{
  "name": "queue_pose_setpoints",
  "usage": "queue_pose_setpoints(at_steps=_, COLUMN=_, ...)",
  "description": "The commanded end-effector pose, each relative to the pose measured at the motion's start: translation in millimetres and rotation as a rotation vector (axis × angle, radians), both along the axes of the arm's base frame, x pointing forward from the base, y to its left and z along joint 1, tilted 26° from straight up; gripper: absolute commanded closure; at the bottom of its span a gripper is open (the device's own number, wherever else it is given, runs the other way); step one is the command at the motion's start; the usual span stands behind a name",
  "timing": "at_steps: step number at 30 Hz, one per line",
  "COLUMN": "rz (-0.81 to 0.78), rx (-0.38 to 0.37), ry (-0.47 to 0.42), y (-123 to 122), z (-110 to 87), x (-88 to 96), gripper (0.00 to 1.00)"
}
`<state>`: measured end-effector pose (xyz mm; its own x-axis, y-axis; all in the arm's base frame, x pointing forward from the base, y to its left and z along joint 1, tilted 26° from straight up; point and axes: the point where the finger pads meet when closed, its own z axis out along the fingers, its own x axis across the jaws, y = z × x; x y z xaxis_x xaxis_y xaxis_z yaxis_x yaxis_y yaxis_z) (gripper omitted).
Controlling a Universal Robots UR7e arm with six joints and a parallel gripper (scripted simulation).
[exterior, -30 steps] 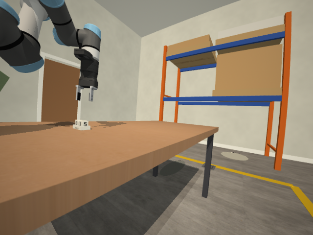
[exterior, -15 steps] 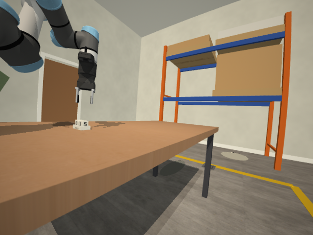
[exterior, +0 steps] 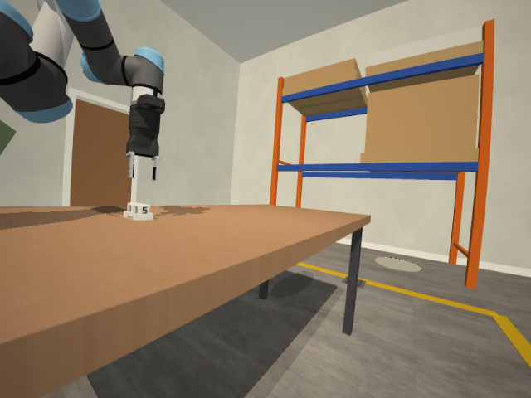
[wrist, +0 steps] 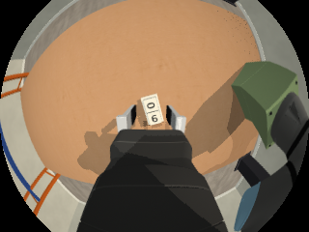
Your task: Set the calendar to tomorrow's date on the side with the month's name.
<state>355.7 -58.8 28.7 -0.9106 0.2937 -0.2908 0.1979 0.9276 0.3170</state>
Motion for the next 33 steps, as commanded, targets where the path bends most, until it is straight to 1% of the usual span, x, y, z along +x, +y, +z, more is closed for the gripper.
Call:
queue_pose_setpoints(at_steps=1, rz=0.094, rx=-0.029, ry=-0.028, y=2.9, z=-3.1, x=1.0, gripper=0.00)
queue_pose_setpoints(at_steps=9, rz=0.229, rx=-0.083, ry=-0.063, y=6.7, z=-5.8, x=3.5, gripper=0.00)
queue_pose_setpoints(at_steps=19, rz=0.253, rx=-0.095, ry=-0.071, y=6.3, z=-5.3, x=4.4, gripper=0.00)
queue_pose_setpoints(at_steps=20, rz=0.253, rx=-0.096, ry=-0.071, y=6.2, z=-5.2, x=4.5, gripper=0.13)
queue_pose_setpoints(at_steps=33, rz=0.252, rx=-0.095, ry=-0.070, y=6.2, z=-5.3, x=4.4, gripper=0.13)
